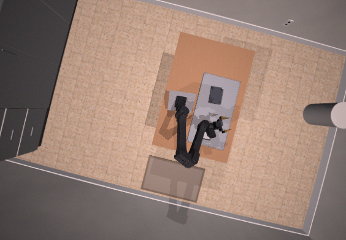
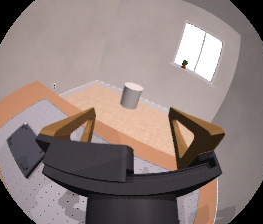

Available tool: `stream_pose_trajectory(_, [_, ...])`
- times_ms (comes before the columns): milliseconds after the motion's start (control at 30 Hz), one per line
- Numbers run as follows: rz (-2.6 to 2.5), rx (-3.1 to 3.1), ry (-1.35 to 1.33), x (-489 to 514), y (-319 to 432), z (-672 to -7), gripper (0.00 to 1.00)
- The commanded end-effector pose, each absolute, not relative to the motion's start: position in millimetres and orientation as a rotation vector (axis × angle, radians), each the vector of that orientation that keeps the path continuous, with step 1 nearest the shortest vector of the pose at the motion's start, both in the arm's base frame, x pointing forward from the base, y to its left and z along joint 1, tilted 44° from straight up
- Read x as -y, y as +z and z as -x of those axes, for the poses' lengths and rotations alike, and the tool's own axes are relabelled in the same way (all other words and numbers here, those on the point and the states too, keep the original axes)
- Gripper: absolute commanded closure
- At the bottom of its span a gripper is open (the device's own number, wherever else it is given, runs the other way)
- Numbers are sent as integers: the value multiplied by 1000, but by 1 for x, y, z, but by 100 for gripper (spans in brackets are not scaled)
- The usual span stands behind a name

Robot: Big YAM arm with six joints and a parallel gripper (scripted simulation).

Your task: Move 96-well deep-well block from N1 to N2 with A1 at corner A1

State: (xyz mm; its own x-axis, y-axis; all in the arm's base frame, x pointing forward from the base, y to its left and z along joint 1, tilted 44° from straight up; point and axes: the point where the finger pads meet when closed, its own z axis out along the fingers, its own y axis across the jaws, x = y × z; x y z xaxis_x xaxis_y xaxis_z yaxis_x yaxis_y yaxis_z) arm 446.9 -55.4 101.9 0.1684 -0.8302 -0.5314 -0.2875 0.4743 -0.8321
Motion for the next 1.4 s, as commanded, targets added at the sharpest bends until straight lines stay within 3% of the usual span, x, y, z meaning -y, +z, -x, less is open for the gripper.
stream_pose_trajectory(0, [1068, -1392, -515, 54, 104, -447, 0])
stream_pose_trajectory(533, [1068, -1392, -515, 54, 104, -447, 0])
stream_pose_trajectory(1367, [455, -1925, -245, 95, 89, -471, 0])
